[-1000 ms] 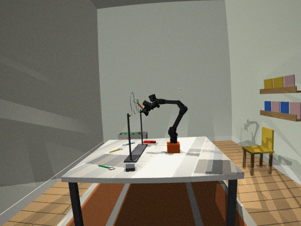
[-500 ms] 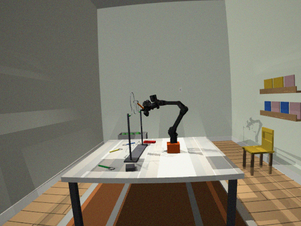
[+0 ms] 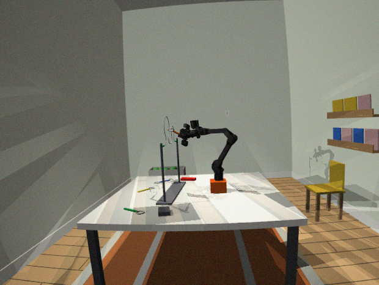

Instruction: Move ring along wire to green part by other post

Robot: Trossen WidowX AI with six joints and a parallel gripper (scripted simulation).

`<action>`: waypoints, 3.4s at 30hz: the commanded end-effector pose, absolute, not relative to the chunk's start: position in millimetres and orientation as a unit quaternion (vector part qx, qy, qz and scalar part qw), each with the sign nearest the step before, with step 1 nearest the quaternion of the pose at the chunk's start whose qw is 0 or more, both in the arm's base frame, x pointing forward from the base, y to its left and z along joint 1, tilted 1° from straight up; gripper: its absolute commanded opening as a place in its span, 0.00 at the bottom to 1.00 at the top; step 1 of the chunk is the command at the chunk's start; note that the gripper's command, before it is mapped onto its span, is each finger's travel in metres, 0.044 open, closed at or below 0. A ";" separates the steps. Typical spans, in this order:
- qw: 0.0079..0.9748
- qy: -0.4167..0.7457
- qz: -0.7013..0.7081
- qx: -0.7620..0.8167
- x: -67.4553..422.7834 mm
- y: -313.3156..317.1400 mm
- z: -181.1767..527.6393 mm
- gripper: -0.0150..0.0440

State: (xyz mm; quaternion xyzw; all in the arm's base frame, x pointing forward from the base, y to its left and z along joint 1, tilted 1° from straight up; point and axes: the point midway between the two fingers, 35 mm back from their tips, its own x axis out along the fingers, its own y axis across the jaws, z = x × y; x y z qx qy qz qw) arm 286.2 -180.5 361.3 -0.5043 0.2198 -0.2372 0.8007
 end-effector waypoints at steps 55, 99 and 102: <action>0.567 0.161 -0.281 -0.758 281.8 -194.7 389.9 0.00; 0.871 0.234 -0.221 -0.371 288.8 -155.4 237.8 0.00; 0.886 0.237 -0.214 -0.337 290.2 -146.8 229.6 0.00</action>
